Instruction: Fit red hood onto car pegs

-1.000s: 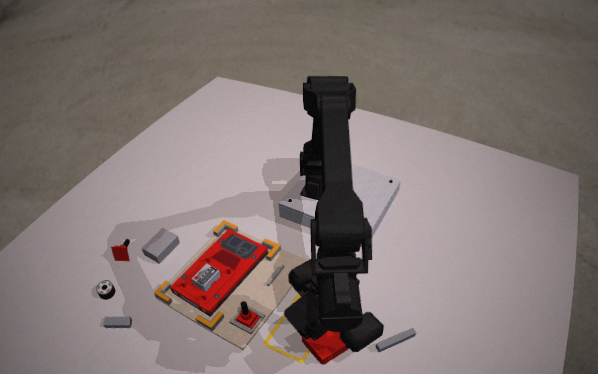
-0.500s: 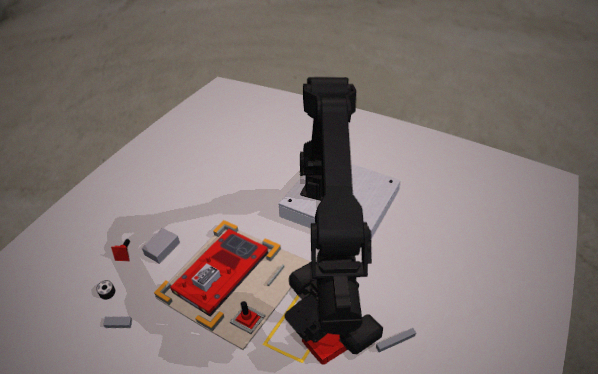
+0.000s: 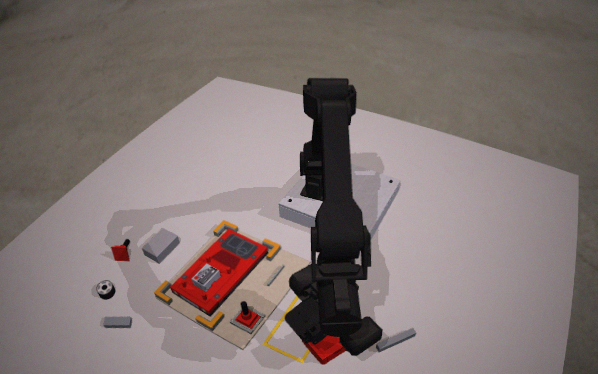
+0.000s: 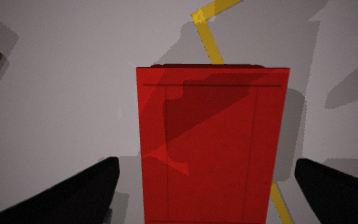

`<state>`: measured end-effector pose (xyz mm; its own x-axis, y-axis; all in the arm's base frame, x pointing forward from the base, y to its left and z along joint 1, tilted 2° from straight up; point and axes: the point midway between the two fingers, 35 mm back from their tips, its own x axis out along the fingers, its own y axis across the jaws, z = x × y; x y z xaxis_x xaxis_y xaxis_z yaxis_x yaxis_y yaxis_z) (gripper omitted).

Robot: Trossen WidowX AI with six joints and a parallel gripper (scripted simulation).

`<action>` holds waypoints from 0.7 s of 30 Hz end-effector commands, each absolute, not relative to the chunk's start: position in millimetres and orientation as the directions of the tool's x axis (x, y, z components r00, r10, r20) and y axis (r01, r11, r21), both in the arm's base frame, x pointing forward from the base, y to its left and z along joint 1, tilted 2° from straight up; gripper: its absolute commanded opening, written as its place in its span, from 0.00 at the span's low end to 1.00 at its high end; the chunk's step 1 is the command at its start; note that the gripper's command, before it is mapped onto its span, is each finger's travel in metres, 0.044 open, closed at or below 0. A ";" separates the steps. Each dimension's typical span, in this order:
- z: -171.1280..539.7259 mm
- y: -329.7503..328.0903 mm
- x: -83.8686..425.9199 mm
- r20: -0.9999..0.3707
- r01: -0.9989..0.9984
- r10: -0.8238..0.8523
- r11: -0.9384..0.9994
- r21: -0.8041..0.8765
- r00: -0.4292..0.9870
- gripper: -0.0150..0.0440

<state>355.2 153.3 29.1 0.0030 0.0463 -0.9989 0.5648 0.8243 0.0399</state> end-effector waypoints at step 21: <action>16.5 153.1 354.7 -0.999 0.570 0.042 0.821 0.035 0.001 1.00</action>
<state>355.4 153.7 20.0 0.0041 0.0468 -0.9989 0.5647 0.8243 0.0409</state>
